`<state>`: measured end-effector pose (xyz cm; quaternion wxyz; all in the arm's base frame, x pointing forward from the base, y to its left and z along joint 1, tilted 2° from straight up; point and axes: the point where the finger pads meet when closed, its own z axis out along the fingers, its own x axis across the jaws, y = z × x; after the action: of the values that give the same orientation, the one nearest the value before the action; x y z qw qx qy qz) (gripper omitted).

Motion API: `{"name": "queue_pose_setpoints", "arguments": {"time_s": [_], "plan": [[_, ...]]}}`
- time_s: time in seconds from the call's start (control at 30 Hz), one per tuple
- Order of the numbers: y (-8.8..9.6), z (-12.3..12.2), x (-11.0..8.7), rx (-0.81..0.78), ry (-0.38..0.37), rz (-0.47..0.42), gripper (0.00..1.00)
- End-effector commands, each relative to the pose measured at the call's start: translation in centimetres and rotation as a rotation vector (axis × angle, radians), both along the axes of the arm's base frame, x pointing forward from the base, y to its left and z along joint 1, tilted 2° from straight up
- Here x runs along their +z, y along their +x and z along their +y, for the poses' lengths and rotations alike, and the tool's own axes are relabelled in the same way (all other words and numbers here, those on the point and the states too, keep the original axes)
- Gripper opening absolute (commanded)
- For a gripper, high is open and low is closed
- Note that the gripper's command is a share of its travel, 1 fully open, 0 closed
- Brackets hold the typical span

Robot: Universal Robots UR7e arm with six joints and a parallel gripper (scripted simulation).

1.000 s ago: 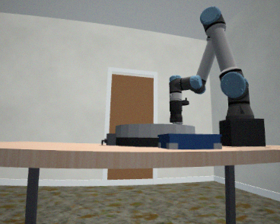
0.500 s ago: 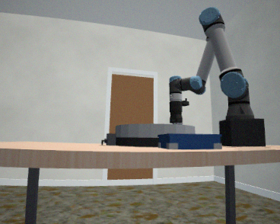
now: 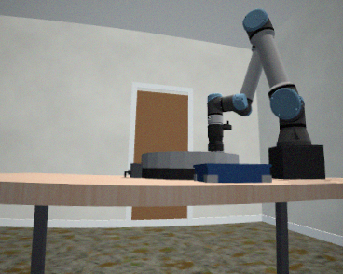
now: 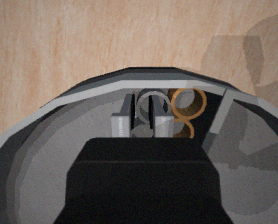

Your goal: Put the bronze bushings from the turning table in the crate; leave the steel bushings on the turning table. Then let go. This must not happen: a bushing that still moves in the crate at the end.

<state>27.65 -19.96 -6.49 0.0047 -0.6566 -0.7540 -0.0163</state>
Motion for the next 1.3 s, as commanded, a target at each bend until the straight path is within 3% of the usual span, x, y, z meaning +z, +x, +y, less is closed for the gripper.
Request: {"name": "queue_pose_setpoints", "arguments": {"time_s": [0.0, 0.93, 0.97, 1.27], "plan": [[0.02, -0.01, -0.30, 0.000, -0.001, -0.001, 0.40], [0.03, 0.00, -0.75, 0.000, -0.001, -0.001, 0.40], [0.03, 0.00, -0.75, 0.000, -0.001, 0.000, 0.00], [0.03, 0.00, -0.75, 0.000, -0.001, 0.000, 0.00]]}}
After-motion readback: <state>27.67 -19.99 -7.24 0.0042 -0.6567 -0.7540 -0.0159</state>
